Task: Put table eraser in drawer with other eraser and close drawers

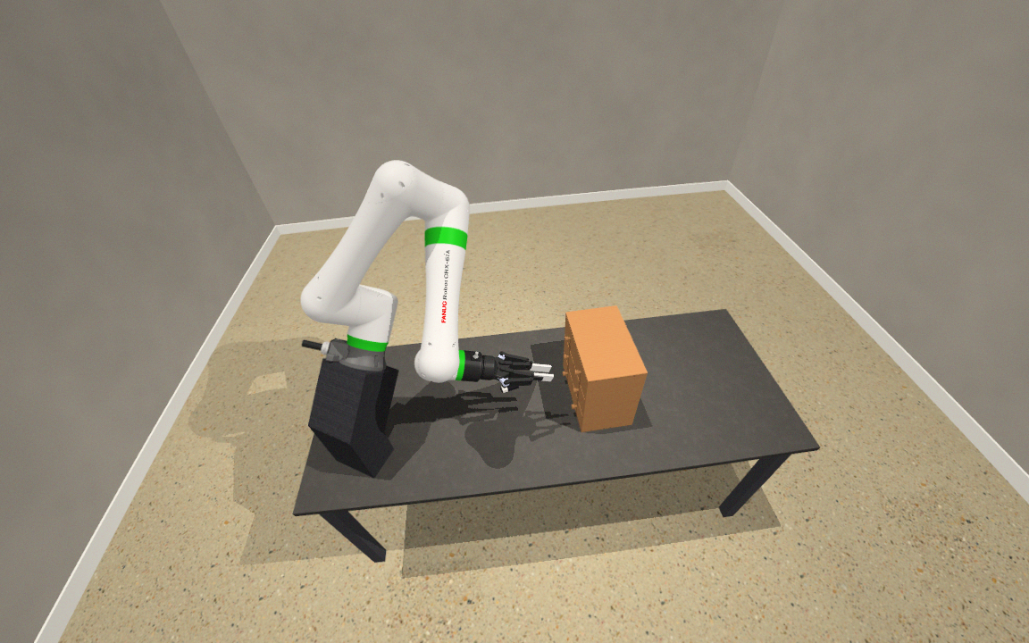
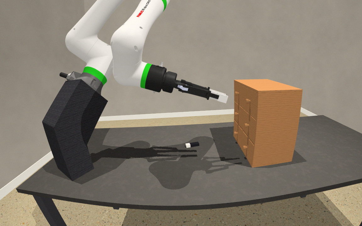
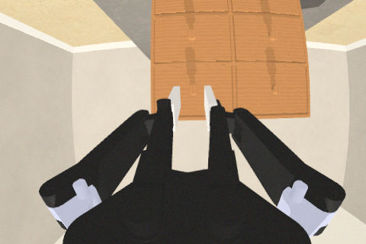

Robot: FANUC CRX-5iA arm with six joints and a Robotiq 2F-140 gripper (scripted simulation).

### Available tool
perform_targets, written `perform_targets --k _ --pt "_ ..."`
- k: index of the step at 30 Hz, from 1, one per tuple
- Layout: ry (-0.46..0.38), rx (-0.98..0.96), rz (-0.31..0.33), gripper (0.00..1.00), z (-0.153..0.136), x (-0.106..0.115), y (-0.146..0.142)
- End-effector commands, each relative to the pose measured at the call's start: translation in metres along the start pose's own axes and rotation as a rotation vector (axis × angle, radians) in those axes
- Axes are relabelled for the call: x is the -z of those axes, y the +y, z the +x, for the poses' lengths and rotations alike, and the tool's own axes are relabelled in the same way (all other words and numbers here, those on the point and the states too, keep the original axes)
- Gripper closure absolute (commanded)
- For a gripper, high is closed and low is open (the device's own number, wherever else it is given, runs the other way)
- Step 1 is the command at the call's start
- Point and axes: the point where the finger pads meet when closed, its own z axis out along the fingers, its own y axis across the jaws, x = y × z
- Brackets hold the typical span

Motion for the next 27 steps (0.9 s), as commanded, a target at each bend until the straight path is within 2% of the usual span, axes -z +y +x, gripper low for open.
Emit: perform_targets --k 1,15,27 --pt "0.000 0.000 0.000 0.80 0.000 -0.004 0.000" --pt "0.000 0.000 0.000 0.80 -0.003 -0.049 0.000" --pt "0.000 0.000 0.000 0.80 -0.003 -0.059 0.000"
